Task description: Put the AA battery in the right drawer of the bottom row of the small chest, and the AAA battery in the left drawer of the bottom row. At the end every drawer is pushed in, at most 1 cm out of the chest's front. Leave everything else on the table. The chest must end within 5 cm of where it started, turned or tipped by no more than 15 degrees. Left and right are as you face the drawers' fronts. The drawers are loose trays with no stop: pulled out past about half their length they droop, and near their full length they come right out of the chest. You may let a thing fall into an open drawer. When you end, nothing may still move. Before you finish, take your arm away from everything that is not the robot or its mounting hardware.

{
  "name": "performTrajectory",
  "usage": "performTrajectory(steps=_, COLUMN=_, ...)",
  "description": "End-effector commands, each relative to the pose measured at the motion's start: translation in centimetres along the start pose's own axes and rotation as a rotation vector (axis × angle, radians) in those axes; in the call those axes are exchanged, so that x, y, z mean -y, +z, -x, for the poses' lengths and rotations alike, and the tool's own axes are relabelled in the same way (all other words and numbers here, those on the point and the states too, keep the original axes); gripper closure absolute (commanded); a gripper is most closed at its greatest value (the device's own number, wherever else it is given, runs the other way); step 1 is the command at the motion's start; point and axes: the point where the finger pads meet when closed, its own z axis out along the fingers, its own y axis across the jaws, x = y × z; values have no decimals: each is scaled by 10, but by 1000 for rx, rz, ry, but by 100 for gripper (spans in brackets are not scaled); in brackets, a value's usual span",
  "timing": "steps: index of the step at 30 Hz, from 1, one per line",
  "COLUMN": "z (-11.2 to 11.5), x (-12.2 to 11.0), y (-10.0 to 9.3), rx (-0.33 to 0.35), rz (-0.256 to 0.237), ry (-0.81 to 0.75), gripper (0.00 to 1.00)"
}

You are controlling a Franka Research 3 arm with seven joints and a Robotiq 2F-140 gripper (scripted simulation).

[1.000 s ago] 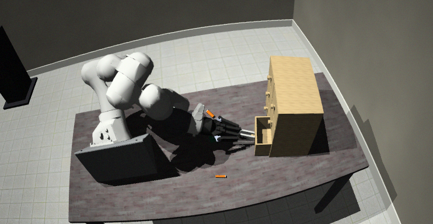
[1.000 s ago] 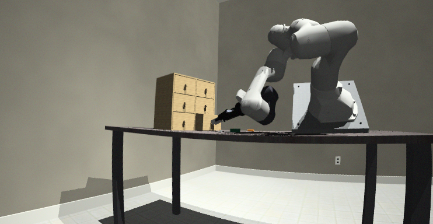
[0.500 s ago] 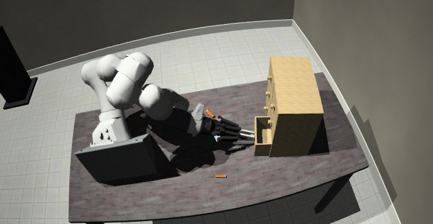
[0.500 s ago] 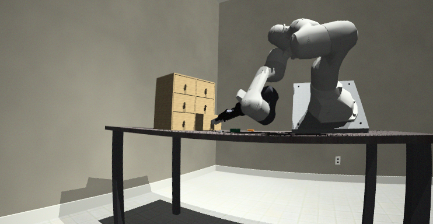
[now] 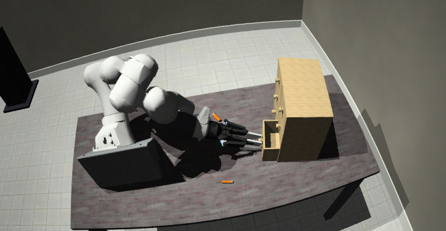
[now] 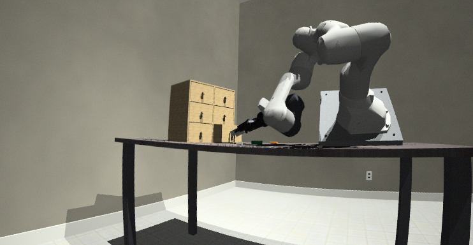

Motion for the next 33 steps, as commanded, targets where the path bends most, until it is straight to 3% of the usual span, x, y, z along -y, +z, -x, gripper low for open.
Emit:
performTrajectory(steps=1, z=0, x=0, y=-1, rx=-2, rz=-2, ry=-3, gripper=80)
performTrajectory(steps=11, z=1, x=0, y=-5, rx=-2, rz=-2, ry=-3, gripper=80)
performTrajectory(steps=21, z=15, x=0, y=-44, rx=-2, rz=-2, ry=-3, gripper=80)
performTrajectory(steps=27, z=17, x=0, y=-48, rx=-2, rz=-2, ry=-3, gripper=80)
performTrajectory(steps=33, z=1, x=0, y=-65, rx=-2, rz=-2, ry=-3, gripper=80)
